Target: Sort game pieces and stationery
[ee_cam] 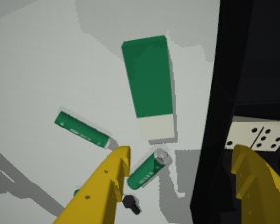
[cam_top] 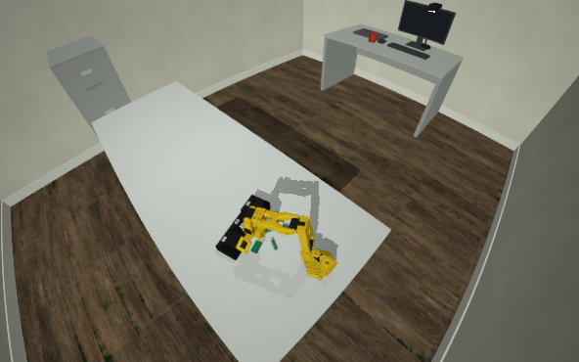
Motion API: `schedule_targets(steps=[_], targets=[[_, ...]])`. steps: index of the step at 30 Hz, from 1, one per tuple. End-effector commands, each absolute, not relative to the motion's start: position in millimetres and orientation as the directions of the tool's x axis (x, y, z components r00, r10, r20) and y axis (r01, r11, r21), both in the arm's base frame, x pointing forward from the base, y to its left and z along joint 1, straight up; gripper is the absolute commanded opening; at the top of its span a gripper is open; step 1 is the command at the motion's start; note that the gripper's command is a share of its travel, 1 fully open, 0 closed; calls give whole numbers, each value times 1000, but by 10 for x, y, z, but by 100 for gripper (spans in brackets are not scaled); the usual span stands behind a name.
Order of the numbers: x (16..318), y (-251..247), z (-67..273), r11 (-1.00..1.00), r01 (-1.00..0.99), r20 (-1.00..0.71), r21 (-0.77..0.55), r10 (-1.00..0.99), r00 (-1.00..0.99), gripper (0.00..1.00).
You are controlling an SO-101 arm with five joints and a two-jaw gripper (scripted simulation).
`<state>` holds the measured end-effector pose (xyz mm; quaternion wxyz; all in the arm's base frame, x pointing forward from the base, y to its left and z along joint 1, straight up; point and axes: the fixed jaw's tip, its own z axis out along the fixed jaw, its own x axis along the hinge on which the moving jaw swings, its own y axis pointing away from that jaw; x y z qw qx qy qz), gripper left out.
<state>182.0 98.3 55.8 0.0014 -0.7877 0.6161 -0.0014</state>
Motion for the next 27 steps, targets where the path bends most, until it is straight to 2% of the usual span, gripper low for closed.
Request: schedule_targets(steps=[1,27], targets=[[1822,1016,668,-326,-943,-12,-67,-945,327,27],[1802,1012,663,-367,-928,-8,-61,-930,368,27]])
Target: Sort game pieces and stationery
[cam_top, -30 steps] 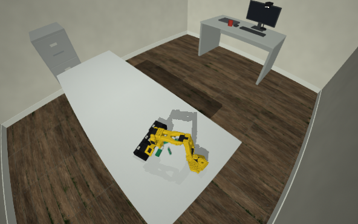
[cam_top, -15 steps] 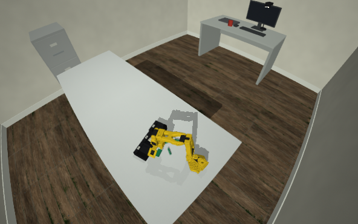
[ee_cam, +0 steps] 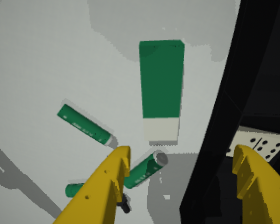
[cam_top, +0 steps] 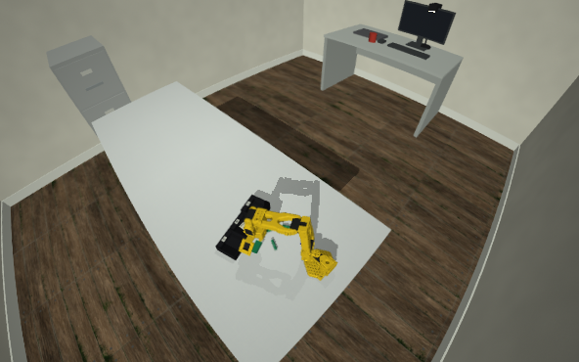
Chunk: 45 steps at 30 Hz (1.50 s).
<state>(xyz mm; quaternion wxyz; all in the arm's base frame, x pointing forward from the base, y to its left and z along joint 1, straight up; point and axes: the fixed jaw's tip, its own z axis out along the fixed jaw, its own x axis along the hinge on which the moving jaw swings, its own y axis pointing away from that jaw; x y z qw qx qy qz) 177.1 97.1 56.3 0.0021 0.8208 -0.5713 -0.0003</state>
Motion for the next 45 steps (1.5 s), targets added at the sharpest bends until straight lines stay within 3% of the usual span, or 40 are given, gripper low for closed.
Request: schedule_targets(steps=[1,31,45], targets=[[1802,1012,663,-367,-928,-8,-61,-930,368,27],[1803,1011,632,-389,-919,-7,-61,-921,390,27],[1827,1024,387,-389,-919,-7,-61,-921,390,27]])
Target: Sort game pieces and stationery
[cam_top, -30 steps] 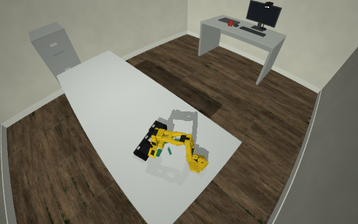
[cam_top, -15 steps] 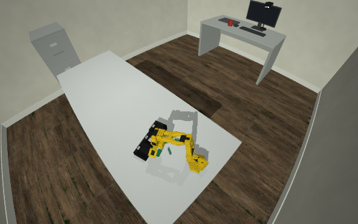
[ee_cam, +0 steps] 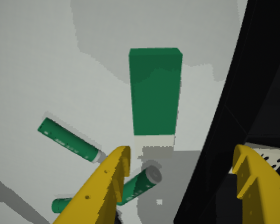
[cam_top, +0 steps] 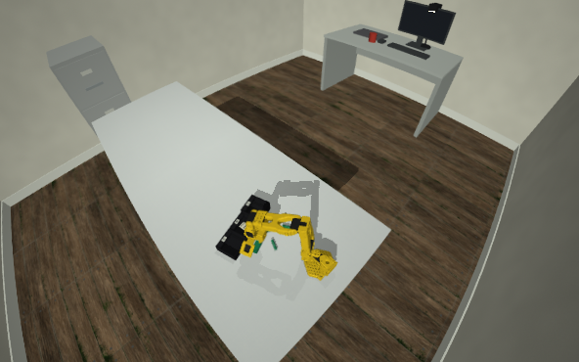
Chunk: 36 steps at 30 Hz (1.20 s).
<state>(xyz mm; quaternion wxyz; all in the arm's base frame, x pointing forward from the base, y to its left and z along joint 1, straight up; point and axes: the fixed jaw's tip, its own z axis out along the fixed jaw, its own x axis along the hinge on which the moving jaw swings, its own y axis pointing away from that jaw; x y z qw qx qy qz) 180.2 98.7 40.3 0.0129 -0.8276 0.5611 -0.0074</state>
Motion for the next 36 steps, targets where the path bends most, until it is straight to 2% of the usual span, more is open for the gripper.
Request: schedule_targets(steps=[1,25,26,36], targets=[[1827,1024,367,-389,-919,-7,-61,-921,390,27],[1819,1020,171,-389,-919,-7,-61,-921,390,27],[1779,997,90,-390,-921,-2,-17,-921,390,27],[1779,997,90,-390,-921,-2,-17,-921,390,27]])
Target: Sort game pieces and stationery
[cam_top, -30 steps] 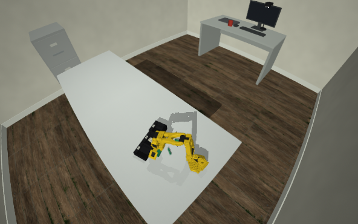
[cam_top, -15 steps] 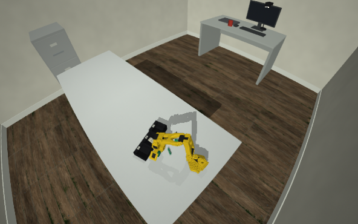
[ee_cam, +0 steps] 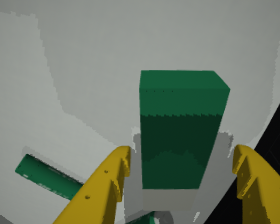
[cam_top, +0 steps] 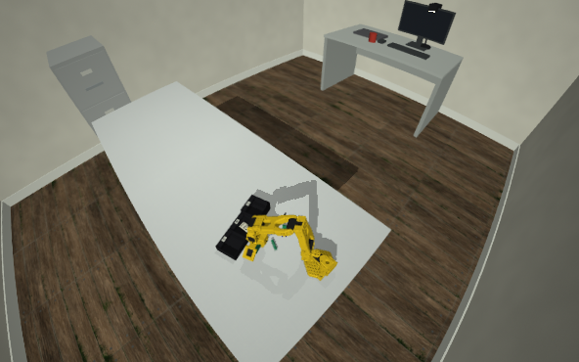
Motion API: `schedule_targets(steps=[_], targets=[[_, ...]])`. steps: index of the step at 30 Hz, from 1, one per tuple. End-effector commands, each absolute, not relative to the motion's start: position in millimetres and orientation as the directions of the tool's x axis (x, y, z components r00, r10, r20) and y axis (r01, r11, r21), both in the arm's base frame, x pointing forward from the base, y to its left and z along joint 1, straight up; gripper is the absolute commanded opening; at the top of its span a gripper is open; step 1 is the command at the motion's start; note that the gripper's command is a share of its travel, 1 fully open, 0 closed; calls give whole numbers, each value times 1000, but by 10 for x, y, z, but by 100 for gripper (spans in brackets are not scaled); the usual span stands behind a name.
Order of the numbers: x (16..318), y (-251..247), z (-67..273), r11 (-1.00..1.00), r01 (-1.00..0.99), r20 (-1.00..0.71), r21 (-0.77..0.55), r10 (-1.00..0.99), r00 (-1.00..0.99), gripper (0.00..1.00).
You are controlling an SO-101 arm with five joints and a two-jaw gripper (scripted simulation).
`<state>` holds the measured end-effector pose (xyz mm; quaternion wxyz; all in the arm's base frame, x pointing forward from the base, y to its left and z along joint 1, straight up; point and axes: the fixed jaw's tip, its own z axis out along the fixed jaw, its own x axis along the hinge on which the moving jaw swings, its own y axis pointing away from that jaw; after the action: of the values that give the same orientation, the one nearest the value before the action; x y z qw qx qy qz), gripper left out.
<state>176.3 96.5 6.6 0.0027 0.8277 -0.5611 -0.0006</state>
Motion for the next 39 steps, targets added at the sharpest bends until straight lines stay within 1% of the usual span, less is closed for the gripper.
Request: schedule_targets(steps=[1,18,24,33,35,39], targets=[[1779,997,90,-390,-921,-2,-17,-921,390,27],[1779,997,90,-390,-921,-2,-17,-921,390,25],[1779,997,90,-390,-921,-2,-17,-921,390,21],[1779,997,90,-390,-921,-2,-17,-921,390,11],[1779,997,90,-390,-921,-2,-17,-921,390,11],[1779,997,90,-390,-921,-2,-17,-921,390,7]])
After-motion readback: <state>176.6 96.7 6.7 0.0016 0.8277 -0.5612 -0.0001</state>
